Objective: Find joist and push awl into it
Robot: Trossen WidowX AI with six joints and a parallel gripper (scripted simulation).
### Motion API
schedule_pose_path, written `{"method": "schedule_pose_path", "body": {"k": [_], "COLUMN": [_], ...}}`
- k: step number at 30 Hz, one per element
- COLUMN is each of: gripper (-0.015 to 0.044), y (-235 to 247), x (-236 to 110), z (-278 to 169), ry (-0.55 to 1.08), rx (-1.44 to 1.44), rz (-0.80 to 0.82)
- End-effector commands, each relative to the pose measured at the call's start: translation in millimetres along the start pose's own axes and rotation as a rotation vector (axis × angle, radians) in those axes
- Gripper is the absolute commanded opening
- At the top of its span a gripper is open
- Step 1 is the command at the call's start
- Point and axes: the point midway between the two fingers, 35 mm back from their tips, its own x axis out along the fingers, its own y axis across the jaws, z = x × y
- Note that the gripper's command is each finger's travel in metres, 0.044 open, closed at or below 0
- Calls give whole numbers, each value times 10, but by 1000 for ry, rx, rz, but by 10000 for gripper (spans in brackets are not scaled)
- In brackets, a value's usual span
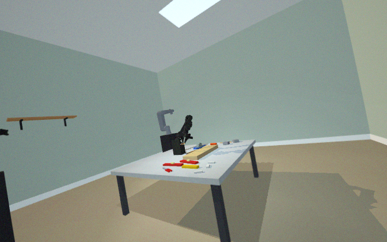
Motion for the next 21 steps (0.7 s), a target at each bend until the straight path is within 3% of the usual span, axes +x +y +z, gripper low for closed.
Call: {"method": "schedule_pose_path", "body": {"k": [1, 21], "gripper": [0, 0], "y": [-17, -113], "x": [-58, -325], "z": [-83, -432], "ry": [-30, -306], "rx": [74, 424], "rz": [-94, -422]}}
